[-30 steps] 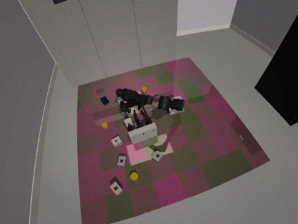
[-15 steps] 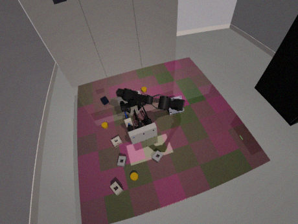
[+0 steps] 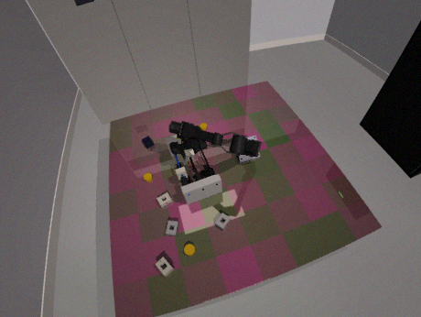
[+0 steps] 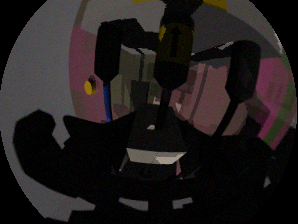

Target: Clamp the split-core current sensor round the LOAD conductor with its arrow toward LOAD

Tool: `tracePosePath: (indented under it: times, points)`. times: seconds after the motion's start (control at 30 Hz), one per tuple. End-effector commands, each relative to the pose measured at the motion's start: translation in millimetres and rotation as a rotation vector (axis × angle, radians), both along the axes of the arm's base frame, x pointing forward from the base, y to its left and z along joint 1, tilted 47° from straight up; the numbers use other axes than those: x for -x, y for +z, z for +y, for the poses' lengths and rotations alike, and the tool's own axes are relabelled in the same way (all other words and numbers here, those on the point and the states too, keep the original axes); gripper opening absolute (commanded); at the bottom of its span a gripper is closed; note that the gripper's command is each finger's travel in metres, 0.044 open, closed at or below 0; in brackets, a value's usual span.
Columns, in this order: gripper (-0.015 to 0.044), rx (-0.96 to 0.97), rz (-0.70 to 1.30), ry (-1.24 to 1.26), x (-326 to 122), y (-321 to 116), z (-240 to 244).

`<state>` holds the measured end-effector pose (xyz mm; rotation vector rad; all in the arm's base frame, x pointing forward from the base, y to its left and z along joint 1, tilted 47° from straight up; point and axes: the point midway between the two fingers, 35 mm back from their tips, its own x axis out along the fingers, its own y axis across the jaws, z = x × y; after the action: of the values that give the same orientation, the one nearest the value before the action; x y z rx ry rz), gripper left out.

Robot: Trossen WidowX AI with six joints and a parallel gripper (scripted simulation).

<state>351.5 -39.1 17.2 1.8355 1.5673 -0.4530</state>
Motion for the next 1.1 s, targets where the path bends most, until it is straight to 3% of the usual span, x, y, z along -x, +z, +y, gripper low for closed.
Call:
tracePosePath:
  times: [0.0,0.37,0.93,1.07]
  points:
    - [0.0000,-0.001,-0.013,-0.011,0.0,4.0,-1.4]
    - [0.0000,0.001,-0.003,-0.002,-0.1,0.4,-0.4]
    - [0.0440,0.003,0.003,0.004,-0.3,0.7,-0.4]
    - [0.0356,0.000,0.001,-0.002,0.5,0.6,0.1]
